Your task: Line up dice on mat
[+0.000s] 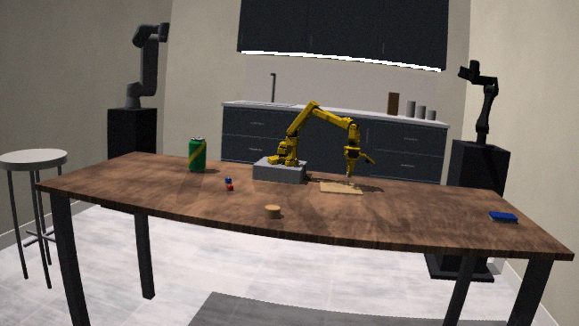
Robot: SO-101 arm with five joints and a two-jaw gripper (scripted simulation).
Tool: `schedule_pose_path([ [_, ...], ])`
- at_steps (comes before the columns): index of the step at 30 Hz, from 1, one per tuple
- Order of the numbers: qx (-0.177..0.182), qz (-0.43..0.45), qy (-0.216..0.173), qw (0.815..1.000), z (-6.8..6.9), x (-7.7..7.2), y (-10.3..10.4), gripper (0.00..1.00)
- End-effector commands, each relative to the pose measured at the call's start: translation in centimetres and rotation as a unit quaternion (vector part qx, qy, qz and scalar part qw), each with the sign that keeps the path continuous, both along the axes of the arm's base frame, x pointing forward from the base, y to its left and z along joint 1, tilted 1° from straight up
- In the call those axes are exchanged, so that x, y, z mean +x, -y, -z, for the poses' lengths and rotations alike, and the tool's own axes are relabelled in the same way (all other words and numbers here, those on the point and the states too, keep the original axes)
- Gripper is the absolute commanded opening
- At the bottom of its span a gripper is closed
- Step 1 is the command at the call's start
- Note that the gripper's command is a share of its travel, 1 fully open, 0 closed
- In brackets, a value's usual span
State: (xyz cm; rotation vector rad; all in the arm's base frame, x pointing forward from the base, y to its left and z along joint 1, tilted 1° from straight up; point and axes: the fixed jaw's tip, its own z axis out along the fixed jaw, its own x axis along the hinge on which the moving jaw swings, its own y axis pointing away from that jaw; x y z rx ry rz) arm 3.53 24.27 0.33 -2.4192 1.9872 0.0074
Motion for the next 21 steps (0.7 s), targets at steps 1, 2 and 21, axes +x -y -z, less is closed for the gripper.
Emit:
schedule_pose_path([
  [1,-0.009,-0.004,-0.002,1.0,0.29,-0.19,0.17,0.0],
  [2,-0.009,-0.004,-0.002,1.0,0.29,-0.19,0.17,0.0],
  [21,-0.013,0.001,-0.003,1.0,0.32,-0.21,0.28,0.0],
])
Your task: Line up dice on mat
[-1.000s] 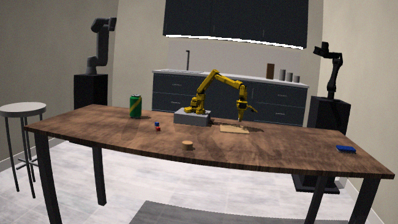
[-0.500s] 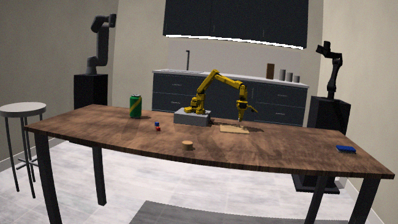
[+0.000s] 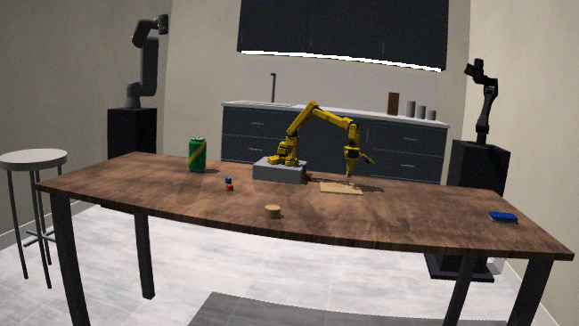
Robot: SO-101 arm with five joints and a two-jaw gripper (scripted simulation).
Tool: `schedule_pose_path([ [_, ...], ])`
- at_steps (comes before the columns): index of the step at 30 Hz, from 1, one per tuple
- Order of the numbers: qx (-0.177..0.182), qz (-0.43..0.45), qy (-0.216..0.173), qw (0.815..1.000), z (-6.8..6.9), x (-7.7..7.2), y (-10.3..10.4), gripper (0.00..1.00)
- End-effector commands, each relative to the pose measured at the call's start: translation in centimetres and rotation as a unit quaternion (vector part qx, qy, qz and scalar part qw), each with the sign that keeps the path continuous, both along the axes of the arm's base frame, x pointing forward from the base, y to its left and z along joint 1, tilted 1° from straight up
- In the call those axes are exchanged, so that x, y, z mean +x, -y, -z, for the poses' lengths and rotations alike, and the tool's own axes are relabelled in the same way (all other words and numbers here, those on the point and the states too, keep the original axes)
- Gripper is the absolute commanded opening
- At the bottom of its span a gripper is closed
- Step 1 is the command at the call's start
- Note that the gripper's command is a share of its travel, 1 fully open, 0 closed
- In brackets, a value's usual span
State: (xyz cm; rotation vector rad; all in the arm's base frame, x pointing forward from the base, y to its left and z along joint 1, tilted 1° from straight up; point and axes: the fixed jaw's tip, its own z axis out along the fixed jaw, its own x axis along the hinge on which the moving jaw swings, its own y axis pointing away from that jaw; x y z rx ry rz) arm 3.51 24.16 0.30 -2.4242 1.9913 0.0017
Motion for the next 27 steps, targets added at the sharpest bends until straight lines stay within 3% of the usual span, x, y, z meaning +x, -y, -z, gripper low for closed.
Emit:
schedule_pose_path([
  [1,-0.009,0.001,-0.002,1.0,0.29,-0.19,0.17,0.0],
  [27,-0.009,0.001,-0.002,1.0,1.16,-0.19,0.17,0.0],
])
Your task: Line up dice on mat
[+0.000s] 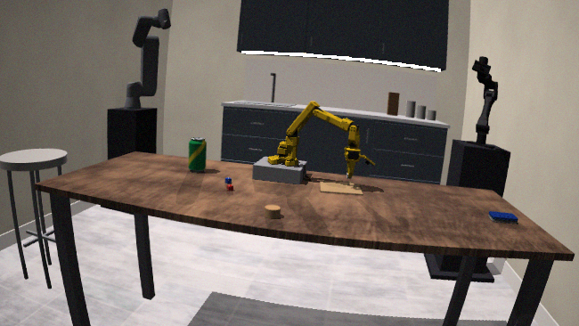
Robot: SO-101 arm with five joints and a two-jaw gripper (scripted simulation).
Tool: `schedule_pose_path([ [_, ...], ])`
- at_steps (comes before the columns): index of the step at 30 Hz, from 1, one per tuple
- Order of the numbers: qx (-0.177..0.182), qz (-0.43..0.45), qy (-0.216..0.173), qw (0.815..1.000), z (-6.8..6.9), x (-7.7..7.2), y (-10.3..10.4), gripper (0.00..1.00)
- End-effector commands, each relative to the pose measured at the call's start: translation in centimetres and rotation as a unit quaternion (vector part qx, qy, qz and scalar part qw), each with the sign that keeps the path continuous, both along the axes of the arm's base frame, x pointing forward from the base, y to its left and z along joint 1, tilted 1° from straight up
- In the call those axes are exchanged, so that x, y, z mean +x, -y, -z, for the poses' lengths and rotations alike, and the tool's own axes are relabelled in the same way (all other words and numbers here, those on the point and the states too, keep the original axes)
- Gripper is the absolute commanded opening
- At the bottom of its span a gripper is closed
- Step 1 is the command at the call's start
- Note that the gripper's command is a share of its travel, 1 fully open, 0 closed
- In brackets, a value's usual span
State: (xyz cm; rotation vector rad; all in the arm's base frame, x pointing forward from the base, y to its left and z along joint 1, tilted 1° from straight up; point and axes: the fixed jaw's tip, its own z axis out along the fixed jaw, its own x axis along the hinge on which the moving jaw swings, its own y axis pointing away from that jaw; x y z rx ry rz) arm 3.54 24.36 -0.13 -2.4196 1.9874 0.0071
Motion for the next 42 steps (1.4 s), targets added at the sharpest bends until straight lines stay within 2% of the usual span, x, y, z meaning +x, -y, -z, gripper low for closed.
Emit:
schedule_pose_path([
  [1,-0.013,0.001,-0.003,1.0,0.8,-0.2,0.4,0.0],
  [42,-0.013,0.001,-0.003,1.0,2.3,-0.2,0.4,0.0],
])
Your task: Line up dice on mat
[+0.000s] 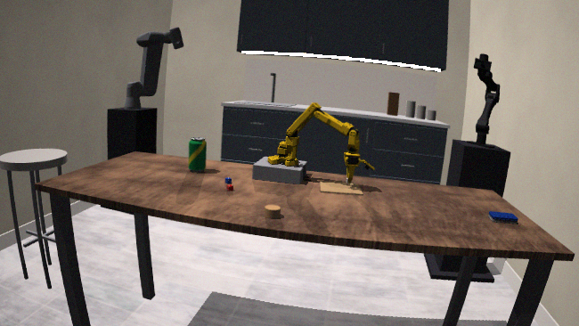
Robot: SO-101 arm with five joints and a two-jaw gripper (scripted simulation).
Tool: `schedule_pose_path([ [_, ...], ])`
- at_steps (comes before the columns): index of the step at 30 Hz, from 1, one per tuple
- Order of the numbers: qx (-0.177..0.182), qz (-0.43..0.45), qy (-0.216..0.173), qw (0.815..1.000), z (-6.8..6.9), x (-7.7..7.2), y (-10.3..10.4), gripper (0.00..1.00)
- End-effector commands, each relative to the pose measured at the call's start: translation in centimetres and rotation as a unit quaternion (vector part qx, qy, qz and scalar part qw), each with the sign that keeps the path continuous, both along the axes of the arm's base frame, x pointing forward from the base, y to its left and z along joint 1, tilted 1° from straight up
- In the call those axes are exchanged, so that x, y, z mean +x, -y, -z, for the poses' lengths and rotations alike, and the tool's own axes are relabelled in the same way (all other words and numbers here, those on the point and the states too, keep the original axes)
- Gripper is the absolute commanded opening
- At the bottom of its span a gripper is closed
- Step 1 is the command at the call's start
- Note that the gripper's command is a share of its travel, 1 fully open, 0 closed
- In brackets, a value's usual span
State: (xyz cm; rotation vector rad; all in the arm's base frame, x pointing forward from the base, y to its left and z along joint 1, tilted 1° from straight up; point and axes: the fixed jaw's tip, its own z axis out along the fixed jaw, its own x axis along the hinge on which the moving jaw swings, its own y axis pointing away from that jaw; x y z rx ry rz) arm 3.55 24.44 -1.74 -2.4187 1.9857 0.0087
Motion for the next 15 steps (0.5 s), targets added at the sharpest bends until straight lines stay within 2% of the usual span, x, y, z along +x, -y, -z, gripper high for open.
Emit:
schedule_pose_path([
  [1,-0.014,0.001,-0.003,1.0,0.66,-0.24,0.45,0.0],
  [15,-0.014,0.001,-0.003,1.0,1.25,-0.25,0.46,0.0],
])
